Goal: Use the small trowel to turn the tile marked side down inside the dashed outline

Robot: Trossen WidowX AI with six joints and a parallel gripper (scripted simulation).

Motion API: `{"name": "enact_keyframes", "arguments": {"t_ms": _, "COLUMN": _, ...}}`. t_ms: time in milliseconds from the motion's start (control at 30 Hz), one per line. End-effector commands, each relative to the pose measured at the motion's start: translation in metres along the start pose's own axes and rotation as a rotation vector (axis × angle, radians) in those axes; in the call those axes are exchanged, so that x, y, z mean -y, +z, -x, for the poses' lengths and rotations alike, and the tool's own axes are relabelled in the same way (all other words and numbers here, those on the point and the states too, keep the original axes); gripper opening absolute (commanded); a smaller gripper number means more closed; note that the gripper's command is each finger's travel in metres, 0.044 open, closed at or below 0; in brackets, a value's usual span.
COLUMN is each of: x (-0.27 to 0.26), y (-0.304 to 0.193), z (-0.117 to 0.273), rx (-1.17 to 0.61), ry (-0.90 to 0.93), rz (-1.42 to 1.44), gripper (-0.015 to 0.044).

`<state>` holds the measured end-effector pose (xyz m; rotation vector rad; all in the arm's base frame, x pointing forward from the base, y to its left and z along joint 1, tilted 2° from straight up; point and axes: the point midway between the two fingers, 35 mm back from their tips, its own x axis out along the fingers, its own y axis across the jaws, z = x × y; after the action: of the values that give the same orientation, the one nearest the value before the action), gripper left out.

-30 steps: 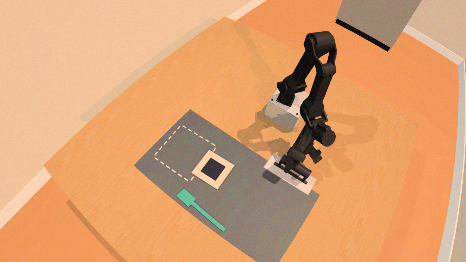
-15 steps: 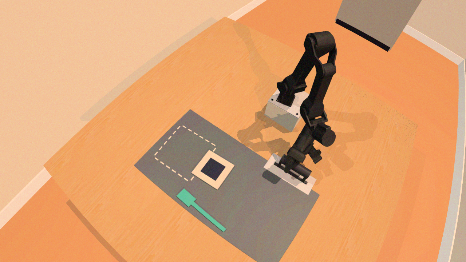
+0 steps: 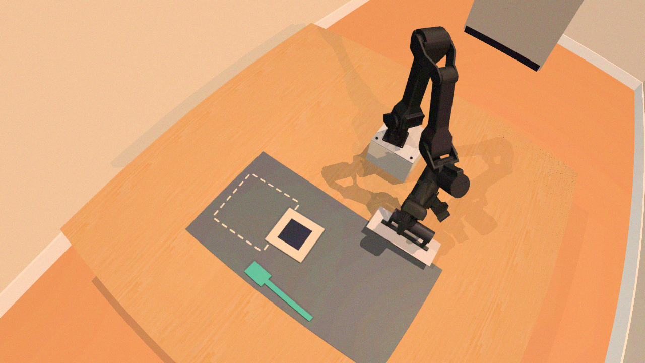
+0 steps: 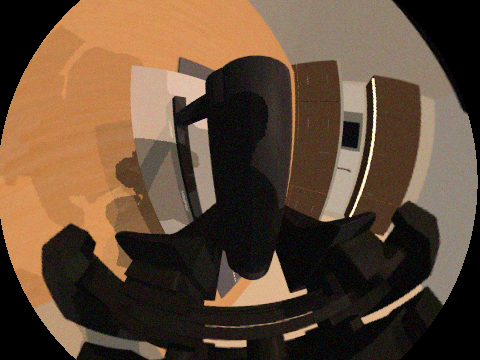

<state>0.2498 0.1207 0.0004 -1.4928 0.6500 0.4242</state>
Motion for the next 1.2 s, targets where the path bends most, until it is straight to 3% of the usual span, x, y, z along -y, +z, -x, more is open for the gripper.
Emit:
{"name": "enact_keyframes", "arguments": {"t_ms": 0, "x": 0.015, "y": 0.002, "z": 0.01, "rx": 0.007, "ry": -0.015, "rz": -0.018, "gripper": 0.0}}
{"name": "enact_keyframes", "arguments": {"t_ms": 367, "x": 0.026, "y": 0.0, "z": 0.018, "rx": 0.008, "ry": -0.01, "rz": -0.02, "gripper": 0.0}}
{"name": "enact_keyframes", "arguments": {"t_ms": 1167, "x": 0.074, "y": -0.036, "z": -0.054, "rx": 0.044, "ry": 0.043, "rz": -0.094, "gripper": 0.0}}
